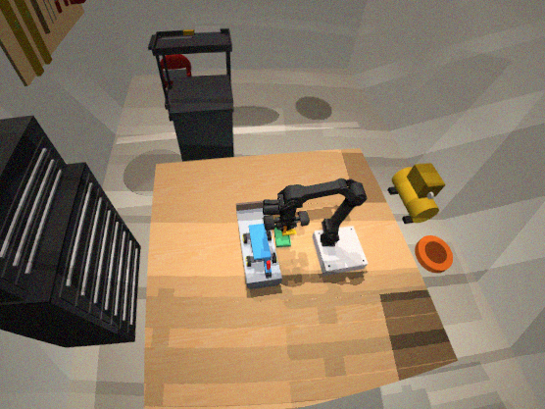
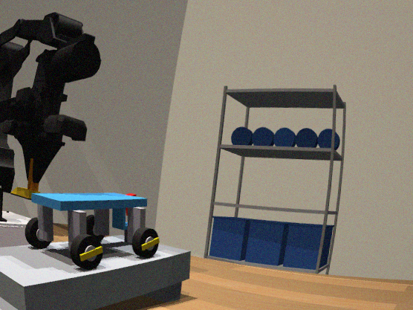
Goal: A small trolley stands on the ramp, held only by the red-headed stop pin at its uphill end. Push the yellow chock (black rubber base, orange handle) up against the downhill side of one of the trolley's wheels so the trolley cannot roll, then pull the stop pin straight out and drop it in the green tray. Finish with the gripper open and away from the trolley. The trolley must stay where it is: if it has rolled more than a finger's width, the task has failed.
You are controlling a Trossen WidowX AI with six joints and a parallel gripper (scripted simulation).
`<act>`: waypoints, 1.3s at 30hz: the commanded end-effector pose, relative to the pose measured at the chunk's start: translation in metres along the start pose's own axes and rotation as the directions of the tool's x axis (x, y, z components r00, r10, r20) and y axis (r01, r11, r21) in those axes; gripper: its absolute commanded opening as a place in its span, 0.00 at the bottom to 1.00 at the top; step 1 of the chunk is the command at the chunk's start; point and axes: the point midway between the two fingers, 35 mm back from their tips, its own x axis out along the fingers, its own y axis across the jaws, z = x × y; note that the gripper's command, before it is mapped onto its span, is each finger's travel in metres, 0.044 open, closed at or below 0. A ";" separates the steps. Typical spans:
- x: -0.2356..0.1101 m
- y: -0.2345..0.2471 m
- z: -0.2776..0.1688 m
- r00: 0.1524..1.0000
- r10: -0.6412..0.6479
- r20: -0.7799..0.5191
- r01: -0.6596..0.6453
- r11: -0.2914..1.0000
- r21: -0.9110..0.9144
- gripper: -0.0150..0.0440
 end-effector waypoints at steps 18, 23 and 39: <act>0.003 0.018 0.081 1.000 0.002 0.012 -0.002 1.000 -0.002 0.25; 0.004 0.023 0.102 1.000 0.002 0.014 -0.002 1.000 -0.002 0.25; 0.004 0.029 0.126 1.000 -0.007 -0.006 0.008 0.957 0.289 0.25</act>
